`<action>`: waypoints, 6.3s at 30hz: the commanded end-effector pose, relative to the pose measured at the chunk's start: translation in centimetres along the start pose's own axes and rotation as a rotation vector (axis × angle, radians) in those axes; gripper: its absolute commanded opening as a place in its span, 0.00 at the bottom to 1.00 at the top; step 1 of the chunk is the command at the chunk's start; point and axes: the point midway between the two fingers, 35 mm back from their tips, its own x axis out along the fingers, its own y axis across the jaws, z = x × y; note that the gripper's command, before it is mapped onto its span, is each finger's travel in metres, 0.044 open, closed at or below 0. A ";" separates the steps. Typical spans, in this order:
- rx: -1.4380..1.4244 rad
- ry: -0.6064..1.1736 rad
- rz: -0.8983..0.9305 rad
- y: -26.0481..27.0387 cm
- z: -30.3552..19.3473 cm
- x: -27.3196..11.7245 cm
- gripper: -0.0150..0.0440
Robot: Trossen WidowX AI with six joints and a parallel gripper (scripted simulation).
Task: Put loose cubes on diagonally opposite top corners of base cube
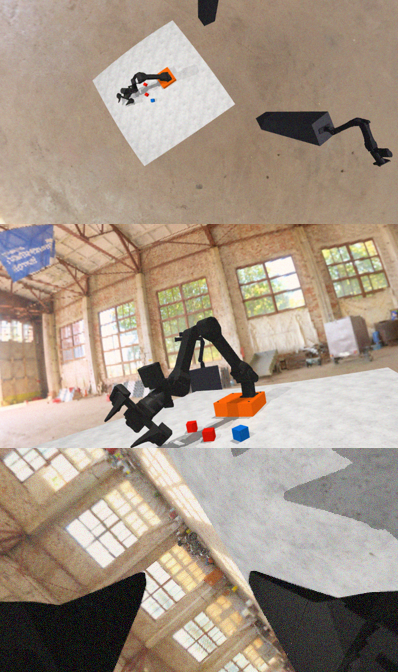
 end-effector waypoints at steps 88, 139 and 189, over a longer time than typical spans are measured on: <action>-2.064 0.992 -1.402 -9.5 7.0 -26.8 0.70; -2.065 0.991 -1.402 -6.3 5.0 -27.2 0.43; -2.008 0.923 -1.407 -8.4 -3.9 -22.6 0.43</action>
